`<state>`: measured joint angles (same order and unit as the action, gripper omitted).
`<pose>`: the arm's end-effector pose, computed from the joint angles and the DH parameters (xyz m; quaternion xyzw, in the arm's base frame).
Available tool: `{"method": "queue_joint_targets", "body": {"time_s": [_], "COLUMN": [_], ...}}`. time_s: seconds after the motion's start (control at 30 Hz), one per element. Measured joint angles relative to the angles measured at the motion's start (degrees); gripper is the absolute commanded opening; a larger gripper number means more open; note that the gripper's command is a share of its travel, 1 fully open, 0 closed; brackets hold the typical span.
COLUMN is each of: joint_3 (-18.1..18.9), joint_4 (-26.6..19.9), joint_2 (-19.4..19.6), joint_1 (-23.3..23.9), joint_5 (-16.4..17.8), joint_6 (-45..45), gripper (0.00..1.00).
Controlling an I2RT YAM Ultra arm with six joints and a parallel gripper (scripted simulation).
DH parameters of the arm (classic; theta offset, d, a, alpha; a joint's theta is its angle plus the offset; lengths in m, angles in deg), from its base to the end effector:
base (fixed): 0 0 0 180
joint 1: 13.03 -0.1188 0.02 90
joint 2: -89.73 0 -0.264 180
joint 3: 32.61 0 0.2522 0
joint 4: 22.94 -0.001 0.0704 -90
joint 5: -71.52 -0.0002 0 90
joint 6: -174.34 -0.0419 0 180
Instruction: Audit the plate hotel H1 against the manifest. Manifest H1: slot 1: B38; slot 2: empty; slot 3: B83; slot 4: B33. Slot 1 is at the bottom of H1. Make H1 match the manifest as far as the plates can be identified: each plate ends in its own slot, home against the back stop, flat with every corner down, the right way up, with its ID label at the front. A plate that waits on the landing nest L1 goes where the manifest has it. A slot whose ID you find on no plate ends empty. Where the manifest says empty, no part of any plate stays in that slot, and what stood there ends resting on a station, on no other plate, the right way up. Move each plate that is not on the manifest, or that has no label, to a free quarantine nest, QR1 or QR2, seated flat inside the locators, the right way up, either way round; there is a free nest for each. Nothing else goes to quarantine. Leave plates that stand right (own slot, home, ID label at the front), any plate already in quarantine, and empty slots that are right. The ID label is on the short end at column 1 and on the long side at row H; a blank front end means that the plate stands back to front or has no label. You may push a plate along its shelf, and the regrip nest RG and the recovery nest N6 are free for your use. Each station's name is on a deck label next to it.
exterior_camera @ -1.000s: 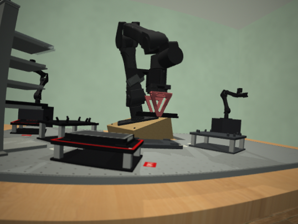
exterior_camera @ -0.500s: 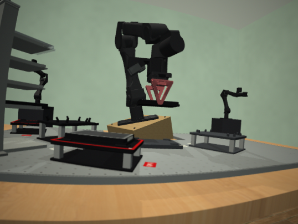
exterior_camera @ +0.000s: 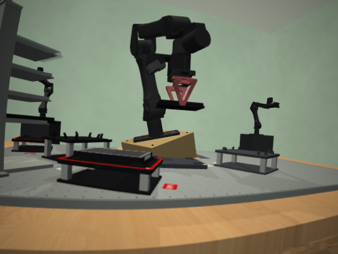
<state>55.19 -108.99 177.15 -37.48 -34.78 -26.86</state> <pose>0.2488 0.1013 0.2739 0.6832 0.7153 -0.0188 0.1453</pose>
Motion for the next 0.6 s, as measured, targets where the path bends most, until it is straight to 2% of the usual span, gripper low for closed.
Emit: {"method": "queue_joint_targets", "body": {"time_s": [0.23,0.6], "joint_3": [2.82,9.99], "joint_4": [-3.54,-10.10], "joint_2": [-0.02,0.70], "joint_1": [-0.81,-2.67], "joint_5": [-0.04,-0.11], "joint_6": [-0.94,-2.75], "gripper": [0.86,0.86]}}
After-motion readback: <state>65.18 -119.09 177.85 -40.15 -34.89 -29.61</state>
